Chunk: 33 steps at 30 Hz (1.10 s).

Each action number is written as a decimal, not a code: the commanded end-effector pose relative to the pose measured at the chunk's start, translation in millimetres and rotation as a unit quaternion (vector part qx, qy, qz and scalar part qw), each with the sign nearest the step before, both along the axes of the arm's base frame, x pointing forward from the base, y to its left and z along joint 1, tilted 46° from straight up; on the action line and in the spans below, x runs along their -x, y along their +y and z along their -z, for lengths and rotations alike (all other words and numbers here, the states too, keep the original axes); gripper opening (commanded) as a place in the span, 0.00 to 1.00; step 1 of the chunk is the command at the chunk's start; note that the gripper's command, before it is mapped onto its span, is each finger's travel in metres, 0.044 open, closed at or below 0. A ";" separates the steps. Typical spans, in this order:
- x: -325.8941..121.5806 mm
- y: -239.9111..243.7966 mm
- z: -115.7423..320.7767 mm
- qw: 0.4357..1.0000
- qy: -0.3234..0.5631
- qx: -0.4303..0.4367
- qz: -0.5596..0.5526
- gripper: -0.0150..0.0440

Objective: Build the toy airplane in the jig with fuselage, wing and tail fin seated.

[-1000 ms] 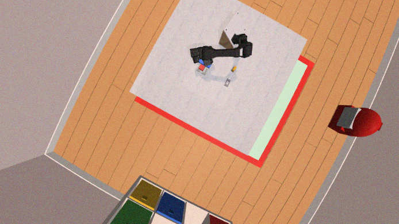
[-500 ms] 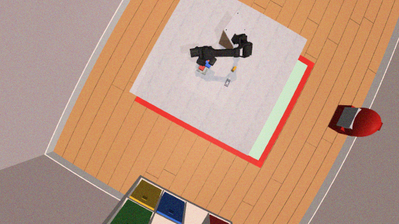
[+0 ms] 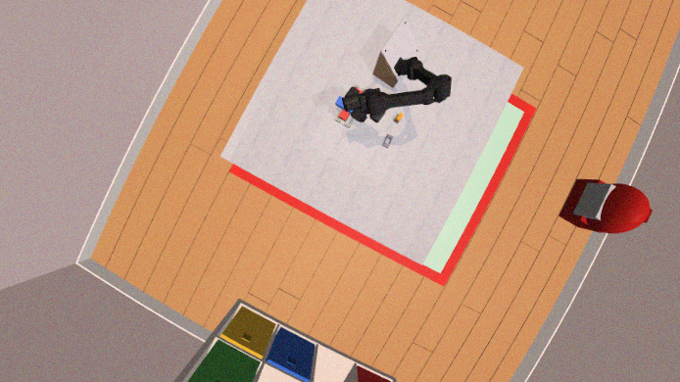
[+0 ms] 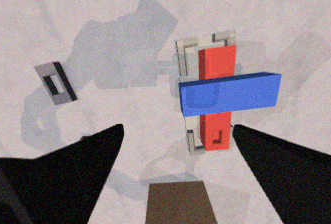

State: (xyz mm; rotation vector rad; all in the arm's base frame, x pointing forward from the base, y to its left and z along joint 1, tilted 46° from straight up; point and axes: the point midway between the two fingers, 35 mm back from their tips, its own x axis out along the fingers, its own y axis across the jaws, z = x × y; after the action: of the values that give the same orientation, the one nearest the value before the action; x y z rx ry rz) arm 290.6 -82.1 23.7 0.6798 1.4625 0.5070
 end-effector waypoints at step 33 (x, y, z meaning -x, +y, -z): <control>102.5 194.9 -63.6 1.000 -0.006 -0.018 -0.010 1.00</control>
State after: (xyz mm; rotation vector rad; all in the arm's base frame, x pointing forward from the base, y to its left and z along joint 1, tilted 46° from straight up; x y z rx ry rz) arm 190.4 106.6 94.2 0.6810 1.4429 0.5543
